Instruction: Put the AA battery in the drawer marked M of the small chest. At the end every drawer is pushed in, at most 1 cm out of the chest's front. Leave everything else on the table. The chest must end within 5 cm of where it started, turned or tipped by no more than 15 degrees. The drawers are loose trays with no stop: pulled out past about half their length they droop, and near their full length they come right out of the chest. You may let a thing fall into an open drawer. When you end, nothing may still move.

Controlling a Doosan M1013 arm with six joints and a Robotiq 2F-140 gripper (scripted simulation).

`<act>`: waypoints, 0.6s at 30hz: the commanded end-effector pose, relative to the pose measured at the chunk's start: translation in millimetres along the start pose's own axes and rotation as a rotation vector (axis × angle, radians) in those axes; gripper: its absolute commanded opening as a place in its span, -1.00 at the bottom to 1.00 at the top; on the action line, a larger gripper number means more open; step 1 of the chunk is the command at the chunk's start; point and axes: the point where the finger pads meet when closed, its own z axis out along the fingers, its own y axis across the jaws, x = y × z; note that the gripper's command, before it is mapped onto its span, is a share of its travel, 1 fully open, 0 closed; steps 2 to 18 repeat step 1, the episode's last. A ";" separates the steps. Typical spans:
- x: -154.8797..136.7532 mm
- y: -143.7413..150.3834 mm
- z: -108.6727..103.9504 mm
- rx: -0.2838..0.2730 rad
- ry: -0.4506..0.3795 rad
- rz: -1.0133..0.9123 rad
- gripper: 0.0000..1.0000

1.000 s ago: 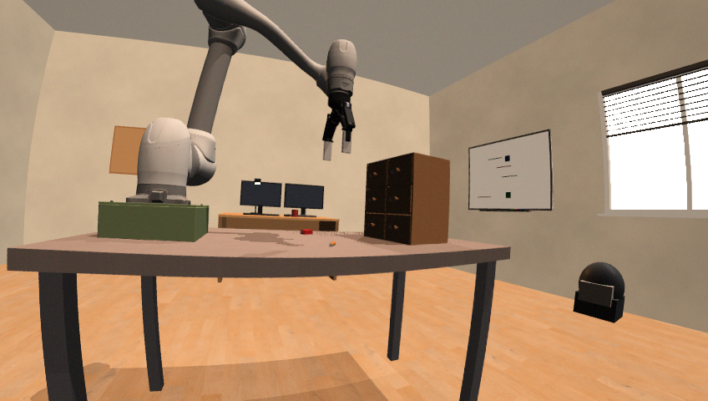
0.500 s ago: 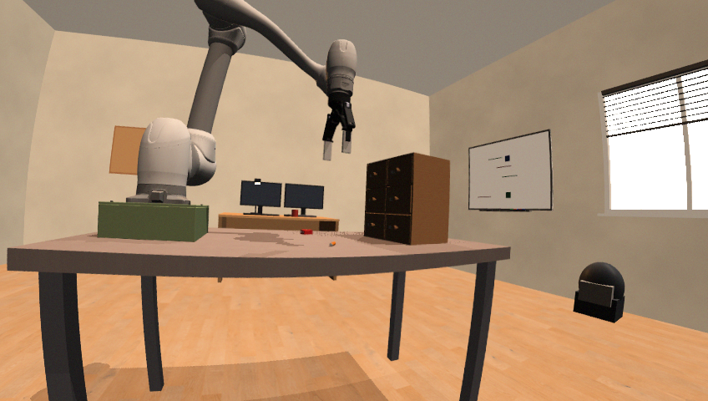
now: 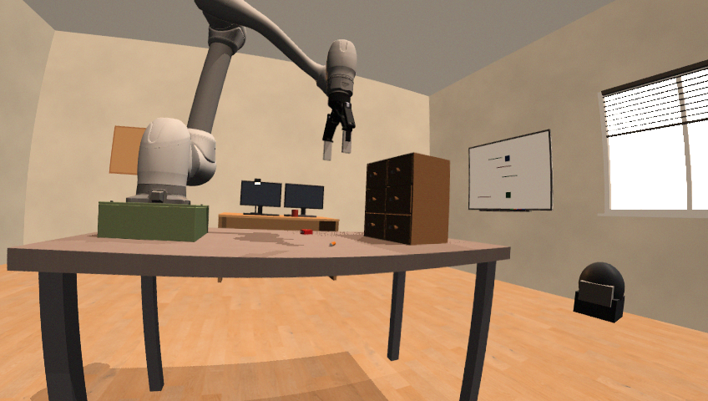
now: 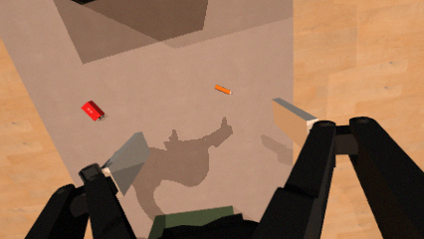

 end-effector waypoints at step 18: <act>2.3 -1.1 -0.5 -0.002 -0.002 -0.003 1.00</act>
